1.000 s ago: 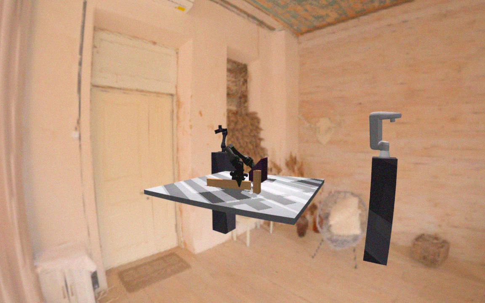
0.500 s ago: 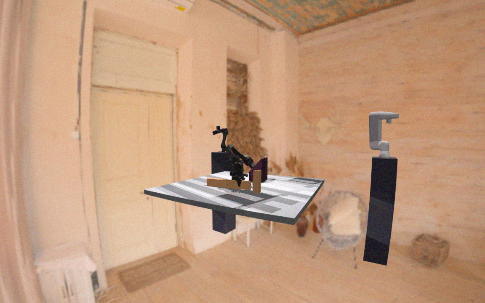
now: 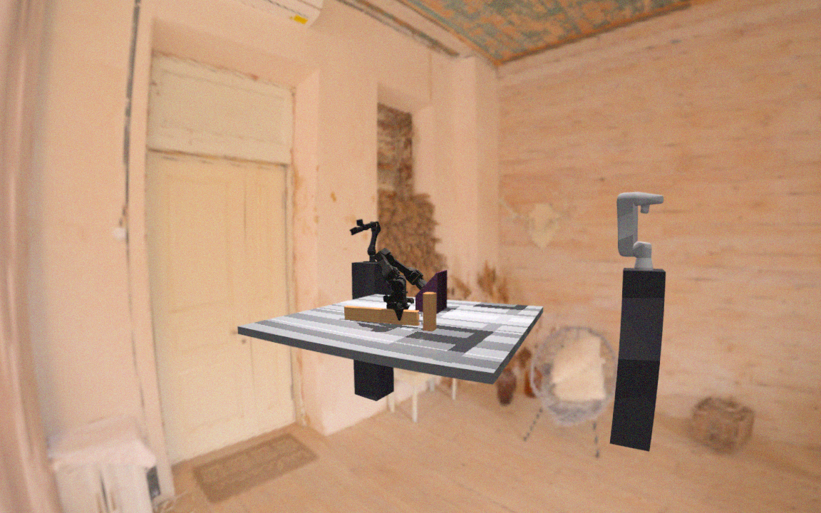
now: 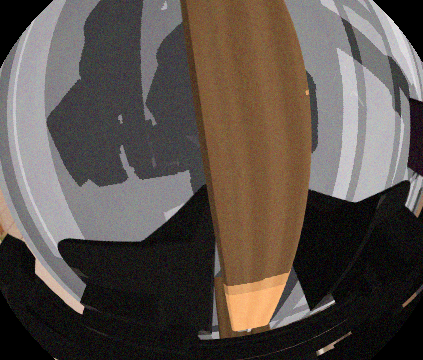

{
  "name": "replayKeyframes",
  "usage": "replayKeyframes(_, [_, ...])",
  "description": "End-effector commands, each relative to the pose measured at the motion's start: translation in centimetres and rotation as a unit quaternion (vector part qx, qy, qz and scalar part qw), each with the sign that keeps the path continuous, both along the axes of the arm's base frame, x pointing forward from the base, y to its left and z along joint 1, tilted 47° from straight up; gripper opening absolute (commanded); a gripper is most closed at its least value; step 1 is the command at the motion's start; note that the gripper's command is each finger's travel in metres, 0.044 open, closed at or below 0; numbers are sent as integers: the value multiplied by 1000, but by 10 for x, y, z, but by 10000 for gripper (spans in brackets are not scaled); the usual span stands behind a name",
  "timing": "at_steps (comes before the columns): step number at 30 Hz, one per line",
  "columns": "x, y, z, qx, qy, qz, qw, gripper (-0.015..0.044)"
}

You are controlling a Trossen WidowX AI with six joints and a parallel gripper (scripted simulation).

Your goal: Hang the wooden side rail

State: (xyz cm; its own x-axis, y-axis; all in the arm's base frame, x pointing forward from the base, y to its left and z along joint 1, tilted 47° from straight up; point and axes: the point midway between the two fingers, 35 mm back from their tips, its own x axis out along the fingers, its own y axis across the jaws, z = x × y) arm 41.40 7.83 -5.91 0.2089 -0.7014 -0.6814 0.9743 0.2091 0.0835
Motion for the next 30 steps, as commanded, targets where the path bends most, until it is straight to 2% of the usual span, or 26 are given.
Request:
replayKeyframes(1, [1,10,3,3,-6,8,1000,0])
replayKeyframes(30, [3,13,3,3,-6,8,1000,0])
